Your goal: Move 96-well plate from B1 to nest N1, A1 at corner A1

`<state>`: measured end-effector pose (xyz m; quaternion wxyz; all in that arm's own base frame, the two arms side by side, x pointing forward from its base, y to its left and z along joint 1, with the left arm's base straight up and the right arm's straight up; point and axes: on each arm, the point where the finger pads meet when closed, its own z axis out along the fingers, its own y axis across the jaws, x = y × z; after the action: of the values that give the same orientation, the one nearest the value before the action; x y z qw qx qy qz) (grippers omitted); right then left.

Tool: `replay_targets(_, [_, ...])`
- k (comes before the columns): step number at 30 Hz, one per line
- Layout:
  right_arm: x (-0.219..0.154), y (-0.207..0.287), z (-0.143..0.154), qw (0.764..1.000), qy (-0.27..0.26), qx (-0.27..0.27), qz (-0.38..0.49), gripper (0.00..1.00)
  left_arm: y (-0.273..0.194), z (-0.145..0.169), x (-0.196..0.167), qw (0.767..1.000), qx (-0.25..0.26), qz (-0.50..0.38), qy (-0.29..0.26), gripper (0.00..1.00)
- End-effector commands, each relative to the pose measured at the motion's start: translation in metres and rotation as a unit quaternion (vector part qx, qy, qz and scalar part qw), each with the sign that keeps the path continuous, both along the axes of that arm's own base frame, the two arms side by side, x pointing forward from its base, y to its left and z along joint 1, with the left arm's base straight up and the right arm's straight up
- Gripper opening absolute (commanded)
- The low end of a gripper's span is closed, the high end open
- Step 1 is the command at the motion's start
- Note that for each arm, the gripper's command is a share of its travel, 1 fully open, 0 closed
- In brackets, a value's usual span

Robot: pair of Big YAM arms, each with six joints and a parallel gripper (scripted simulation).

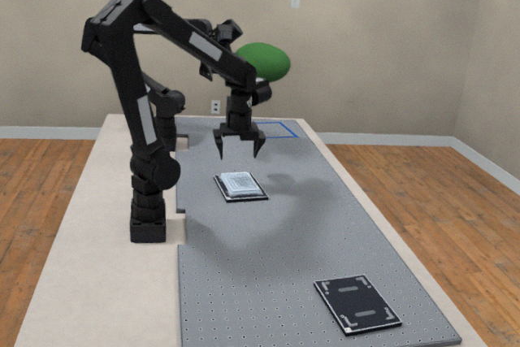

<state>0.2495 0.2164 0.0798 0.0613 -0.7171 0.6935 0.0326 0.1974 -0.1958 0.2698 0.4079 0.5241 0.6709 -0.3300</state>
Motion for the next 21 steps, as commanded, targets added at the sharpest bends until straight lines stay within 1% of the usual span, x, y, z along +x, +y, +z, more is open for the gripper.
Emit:
replay_targets(1, [0.022,0.003,-0.002,0.998,0.000,-0.043,0.050,1.00,0.003,0.016,0.009,0.999,-0.015,-0.004,-0.030,1.00])
replay_targets(2, [0.022,0.002,-0.005,0.998,0.002,-0.049,0.051,1.00,0.002,0.022,0.010,0.999,-0.016,-0.004,-0.035,1.00])
replay_targets(4, [0.023,-0.001,-0.009,0.997,0.005,-0.058,0.051,1.00,0.002,0.022,0.010,0.999,-0.016,-0.004,-0.035,1.00])
replay_targets(6, [0.016,-0.007,-0.020,0.997,0.012,-0.067,0.043,1.00,0.001,0.022,0.008,0.999,-0.016,-0.007,-0.035,1.00])
replay_targets(12, [0.013,-0.010,-0.034,0.997,0.014,-0.068,0.043,1.00,0.000,0.022,0.008,0.999,-0.016,-0.009,-0.035,1.00])
replay_targets(21, [0.010,-0.012,-0.046,0.996,0.017,-0.069,0.048,1.00,0.000,0.022,0.008,0.999,-0.016,-0.008,-0.034,1.00])
